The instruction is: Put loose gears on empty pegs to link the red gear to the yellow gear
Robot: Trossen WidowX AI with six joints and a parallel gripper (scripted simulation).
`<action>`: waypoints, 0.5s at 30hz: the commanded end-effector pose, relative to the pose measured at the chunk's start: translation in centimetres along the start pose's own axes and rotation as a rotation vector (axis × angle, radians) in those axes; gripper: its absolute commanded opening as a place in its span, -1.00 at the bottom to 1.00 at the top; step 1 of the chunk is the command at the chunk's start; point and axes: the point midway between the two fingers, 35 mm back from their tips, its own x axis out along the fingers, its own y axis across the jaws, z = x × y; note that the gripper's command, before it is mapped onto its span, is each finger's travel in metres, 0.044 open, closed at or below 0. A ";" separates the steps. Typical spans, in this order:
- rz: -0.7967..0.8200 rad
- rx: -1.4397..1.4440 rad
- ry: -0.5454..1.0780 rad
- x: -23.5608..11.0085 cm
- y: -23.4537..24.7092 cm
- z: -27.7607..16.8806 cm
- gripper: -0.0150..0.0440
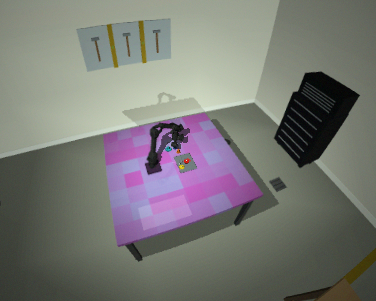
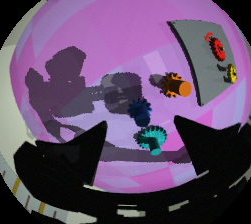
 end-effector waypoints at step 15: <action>-0.006 0.004 0.009 1.6 -0.2 -0.2 0.73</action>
